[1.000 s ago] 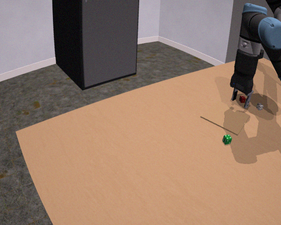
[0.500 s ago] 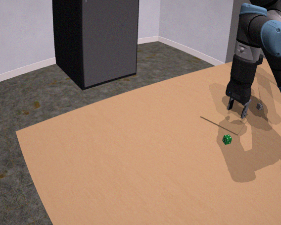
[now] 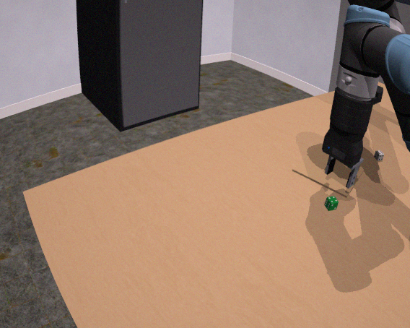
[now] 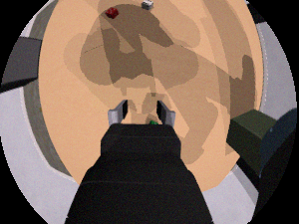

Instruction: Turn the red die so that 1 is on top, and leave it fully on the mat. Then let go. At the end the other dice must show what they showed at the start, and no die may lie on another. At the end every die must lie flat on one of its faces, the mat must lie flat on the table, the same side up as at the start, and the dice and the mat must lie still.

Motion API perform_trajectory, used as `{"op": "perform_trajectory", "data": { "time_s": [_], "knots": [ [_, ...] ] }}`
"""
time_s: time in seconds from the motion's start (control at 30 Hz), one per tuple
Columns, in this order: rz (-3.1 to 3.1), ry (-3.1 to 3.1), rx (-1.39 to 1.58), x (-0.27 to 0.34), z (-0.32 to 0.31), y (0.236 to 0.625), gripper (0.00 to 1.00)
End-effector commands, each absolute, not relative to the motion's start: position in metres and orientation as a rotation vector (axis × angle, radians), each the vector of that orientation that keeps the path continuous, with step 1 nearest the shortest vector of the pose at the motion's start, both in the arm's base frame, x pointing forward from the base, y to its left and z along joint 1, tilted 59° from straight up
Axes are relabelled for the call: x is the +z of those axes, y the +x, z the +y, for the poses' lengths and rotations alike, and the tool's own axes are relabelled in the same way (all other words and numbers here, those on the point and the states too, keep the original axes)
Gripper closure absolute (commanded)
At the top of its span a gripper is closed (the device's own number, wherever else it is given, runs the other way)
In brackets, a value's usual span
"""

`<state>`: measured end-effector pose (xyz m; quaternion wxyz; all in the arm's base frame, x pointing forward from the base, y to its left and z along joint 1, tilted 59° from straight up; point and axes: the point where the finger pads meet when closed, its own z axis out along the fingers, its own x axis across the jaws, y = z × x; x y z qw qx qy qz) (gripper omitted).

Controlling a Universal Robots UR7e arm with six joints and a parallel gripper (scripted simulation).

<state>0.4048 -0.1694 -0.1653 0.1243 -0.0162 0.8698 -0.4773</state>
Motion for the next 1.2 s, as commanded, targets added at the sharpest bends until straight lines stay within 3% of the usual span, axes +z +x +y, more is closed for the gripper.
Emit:
{"op": "perform_trajectory", "data": {
  "time_s": [0.0, 1.17],
  "knots": [
    [2.533, -0.047, -1.392, -0.180, -0.161, 0.401, 0.00],
    [2.533, -0.047, -1.392, -0.199, -0.151, 0.395, 0.00]
  ]
}}
